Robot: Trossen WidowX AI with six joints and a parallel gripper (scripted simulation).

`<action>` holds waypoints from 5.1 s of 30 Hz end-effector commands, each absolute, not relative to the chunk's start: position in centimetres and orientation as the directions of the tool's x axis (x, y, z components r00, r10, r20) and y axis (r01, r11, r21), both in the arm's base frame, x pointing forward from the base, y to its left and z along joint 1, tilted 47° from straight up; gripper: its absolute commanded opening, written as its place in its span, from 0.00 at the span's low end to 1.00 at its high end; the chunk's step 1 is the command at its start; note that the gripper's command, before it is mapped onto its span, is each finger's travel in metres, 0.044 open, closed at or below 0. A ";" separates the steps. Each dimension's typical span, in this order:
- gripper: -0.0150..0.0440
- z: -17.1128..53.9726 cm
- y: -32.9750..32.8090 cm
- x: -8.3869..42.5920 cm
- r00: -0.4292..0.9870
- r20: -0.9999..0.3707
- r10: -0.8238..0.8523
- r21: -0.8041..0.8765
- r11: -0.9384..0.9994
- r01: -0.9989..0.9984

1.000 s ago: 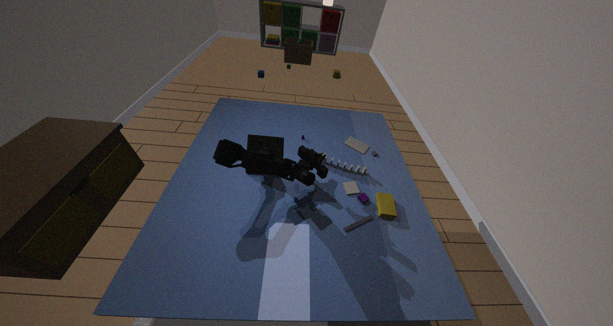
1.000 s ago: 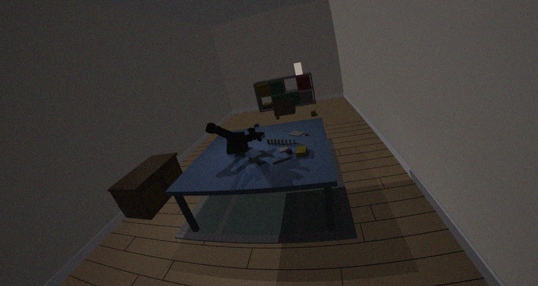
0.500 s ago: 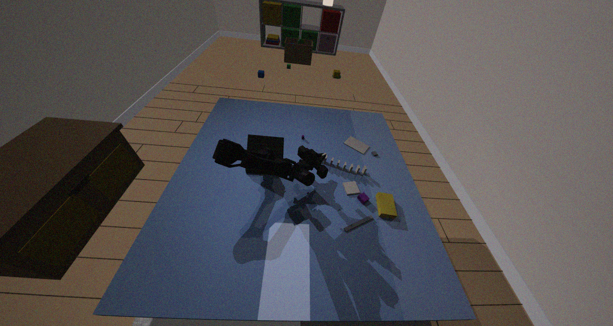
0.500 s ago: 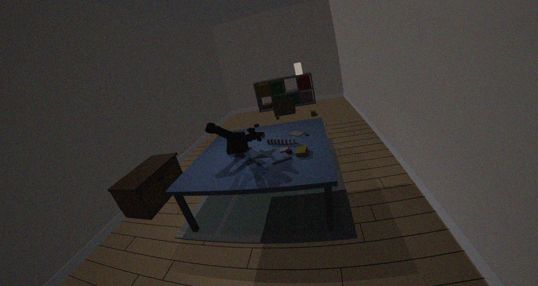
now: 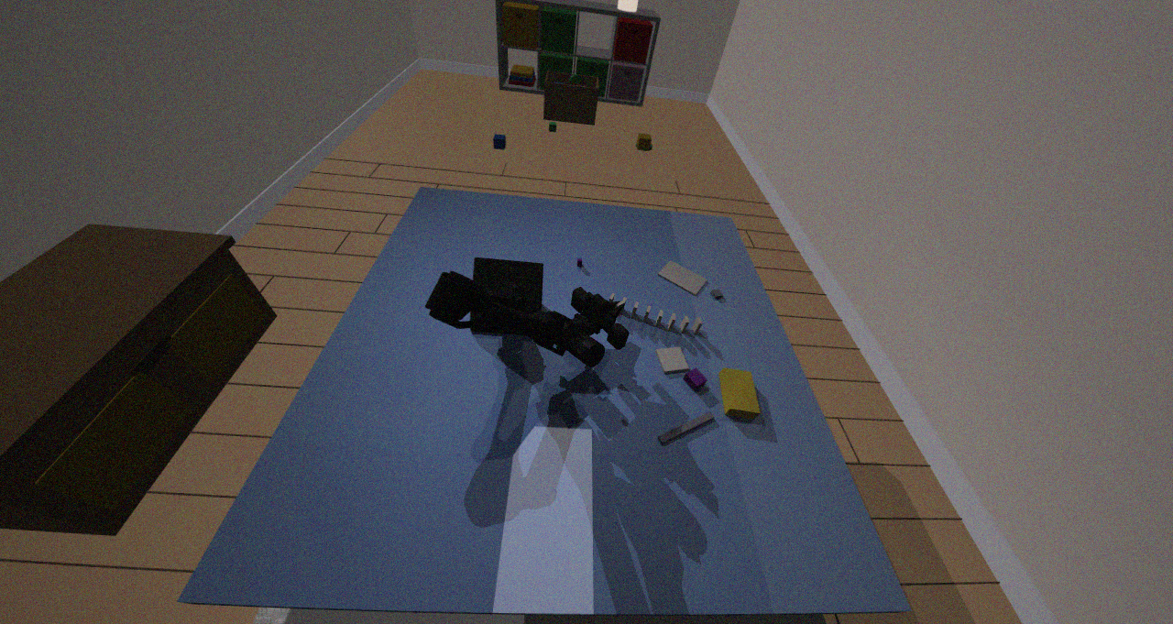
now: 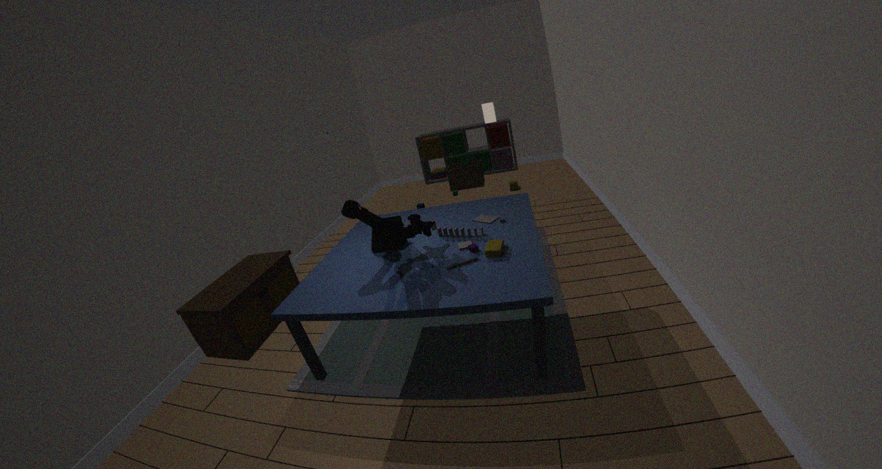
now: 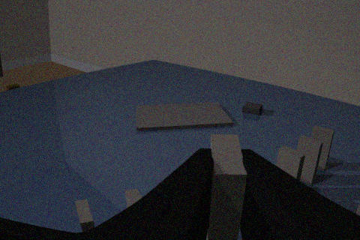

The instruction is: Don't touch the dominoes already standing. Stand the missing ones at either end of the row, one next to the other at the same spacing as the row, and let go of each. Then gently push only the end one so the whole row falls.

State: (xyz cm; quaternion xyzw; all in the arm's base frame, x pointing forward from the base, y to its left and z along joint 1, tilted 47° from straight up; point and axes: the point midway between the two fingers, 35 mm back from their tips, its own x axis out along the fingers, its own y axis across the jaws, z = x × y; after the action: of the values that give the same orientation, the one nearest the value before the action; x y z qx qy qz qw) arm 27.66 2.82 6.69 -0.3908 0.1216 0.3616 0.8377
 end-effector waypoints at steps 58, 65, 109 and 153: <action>1.00 1.5 -2.0 28.1 0.710 -0.481 0.514 -0.560 0.442 -0.700; 1.00 4.0 0.8 27.7 0.712 -0.480 0.512 -0.559 0.448 -0.698; 1.00 5.7 5.3 29.4 0.094 -0.683 -0.724 -0.460 0.526 0.715; 0.47 0.3 -0.5 30.1 0.094 -0.680 -0.727 -0.461 0.525 0.716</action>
State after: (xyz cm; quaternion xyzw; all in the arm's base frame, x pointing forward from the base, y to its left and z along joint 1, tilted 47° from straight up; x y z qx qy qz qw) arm 30.09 -0.47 0.31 -0.0022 0.4642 -0.4879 0.7392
